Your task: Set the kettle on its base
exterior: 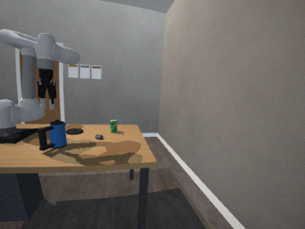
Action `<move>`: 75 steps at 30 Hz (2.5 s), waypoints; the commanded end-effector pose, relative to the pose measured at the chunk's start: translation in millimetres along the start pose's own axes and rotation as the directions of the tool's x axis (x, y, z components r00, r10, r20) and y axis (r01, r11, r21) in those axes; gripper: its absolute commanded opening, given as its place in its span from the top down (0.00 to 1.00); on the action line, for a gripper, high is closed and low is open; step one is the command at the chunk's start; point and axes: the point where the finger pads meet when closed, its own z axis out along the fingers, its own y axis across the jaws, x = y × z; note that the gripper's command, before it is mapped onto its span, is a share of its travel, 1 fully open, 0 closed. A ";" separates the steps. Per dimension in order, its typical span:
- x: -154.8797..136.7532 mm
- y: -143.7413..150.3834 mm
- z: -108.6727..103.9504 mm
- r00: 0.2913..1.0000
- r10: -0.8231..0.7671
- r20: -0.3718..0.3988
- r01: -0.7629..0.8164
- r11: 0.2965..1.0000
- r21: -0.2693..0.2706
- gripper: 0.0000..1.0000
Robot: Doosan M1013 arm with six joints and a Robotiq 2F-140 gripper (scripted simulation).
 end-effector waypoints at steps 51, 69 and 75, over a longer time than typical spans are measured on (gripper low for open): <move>-0.1 -0.4 64.9 1.000 0.000 0.000 0.000 1.000 0.001 0.48; -0.1 -0.4 109.3 1.000 0.000 0.000 0.000 1.000 0.001 0.48; -0.1 -0.4 109.7 1.000 0.000 0.000 0.000 1.000 0.001 0.48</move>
